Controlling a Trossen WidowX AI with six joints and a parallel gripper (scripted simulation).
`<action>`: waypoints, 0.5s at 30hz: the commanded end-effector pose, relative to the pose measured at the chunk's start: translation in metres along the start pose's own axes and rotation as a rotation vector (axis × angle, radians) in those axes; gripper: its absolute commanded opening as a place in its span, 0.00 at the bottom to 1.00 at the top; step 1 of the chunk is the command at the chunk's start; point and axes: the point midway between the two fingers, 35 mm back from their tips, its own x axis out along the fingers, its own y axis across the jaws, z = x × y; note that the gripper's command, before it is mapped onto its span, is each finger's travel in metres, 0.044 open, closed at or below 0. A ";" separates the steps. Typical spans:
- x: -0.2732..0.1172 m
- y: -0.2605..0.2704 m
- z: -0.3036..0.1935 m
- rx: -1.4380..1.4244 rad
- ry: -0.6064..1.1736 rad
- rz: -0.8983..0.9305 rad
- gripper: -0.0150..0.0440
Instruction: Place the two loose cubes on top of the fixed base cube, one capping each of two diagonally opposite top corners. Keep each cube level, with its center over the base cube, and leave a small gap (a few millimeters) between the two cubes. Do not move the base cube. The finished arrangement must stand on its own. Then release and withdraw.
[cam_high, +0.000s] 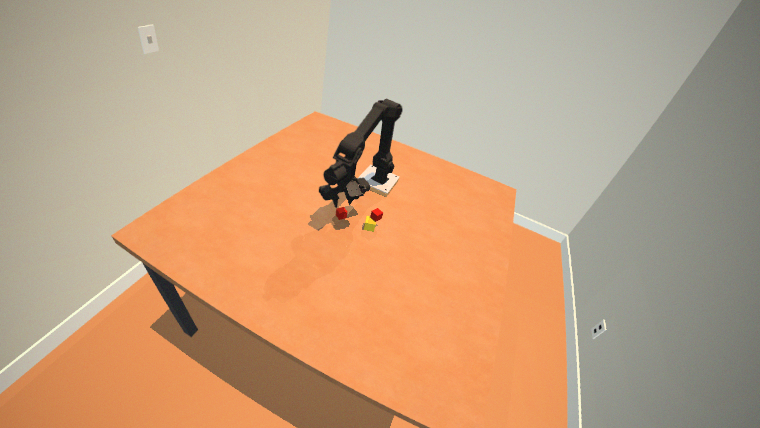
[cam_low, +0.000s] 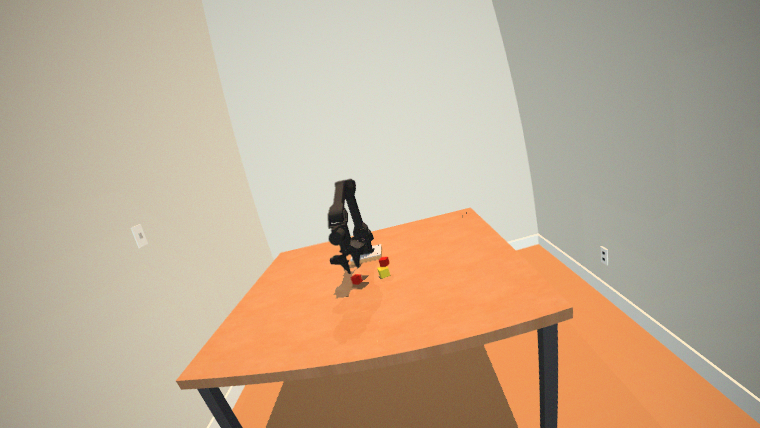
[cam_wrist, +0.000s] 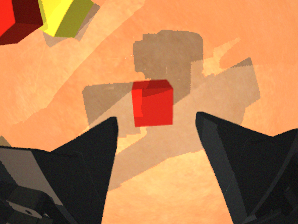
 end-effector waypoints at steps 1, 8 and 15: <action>0.009 0.001 -0.001 -0.004 0.008 0.002 0.70; 0.018 0.000 -0.001 -0.004 0.008 0.002 0.70; 0.030 0.000 -0.001 -0.004 0.008 0.002 0.70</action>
